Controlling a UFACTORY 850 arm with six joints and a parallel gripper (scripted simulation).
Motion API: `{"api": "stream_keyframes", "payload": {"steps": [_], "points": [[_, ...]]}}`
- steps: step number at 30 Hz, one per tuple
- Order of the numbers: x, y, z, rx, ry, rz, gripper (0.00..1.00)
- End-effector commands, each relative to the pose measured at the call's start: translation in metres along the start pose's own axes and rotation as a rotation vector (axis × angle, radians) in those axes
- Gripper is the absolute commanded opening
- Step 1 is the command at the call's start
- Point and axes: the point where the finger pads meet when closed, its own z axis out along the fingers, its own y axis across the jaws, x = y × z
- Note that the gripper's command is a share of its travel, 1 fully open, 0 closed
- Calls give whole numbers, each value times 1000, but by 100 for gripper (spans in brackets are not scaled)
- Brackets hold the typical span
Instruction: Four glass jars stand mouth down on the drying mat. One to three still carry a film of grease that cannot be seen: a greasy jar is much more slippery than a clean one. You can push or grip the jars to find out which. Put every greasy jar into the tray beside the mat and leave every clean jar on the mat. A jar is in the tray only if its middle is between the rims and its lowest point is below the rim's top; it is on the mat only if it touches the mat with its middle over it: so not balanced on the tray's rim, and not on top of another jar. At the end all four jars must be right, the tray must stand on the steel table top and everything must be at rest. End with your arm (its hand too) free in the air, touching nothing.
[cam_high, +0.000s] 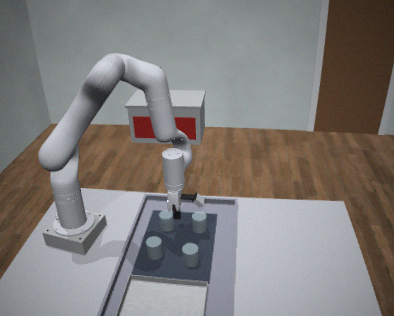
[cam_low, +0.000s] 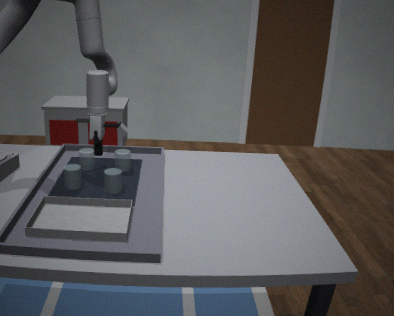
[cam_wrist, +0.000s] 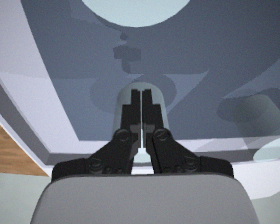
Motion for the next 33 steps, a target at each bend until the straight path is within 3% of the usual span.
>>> {"api": "stream_keyframes", "payload": {"steps": [1,33], "points": [[1,0,-1,0,2,0,0],[-3,0,-2,0,2,0,0]]}}
